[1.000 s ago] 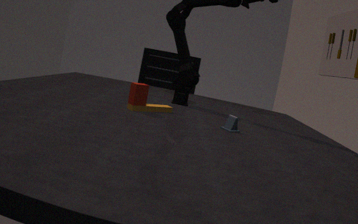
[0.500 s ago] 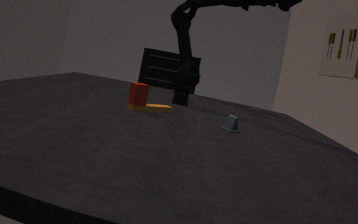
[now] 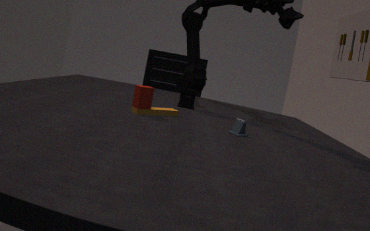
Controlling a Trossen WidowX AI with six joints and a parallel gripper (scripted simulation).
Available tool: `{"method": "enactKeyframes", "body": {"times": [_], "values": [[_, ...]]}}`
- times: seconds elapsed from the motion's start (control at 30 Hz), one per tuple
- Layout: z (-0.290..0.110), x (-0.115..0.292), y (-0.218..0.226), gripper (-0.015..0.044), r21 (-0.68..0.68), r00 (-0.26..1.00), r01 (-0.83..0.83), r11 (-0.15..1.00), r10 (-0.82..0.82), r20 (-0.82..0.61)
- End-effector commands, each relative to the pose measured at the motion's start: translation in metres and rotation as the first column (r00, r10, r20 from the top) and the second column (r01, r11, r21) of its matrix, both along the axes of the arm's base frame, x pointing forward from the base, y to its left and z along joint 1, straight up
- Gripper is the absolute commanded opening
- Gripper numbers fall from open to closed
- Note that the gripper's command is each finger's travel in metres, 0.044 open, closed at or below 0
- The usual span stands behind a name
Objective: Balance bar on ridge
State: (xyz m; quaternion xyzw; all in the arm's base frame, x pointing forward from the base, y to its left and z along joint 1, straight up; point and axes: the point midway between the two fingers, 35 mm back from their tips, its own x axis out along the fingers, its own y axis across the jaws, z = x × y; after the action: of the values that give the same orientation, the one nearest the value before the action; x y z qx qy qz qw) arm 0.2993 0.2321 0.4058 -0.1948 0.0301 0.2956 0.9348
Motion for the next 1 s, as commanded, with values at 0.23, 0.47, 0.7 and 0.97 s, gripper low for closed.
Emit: {"method": "enactKeyframes", "body": {"times": [0.23,0.47,0.7,0.97], "values": [[-0.048,0.032,-0.044,0.0315,-0.385,0.999,0.039,0.922,-0.042,0.001],[-0.076,0.045,-0.076,0.0315,-0.589,0.999,0.014,0.808,-0.039,-0.030],[-0.103,0.051,-0.109,0.0315,-0.741,0.996,-0.049,0.669,-0.025,-0.088],[-0.131,0.052,-0.148,0.0315,-0.854,0.983,-0.162,0.495,0.002,-0.185]]}}
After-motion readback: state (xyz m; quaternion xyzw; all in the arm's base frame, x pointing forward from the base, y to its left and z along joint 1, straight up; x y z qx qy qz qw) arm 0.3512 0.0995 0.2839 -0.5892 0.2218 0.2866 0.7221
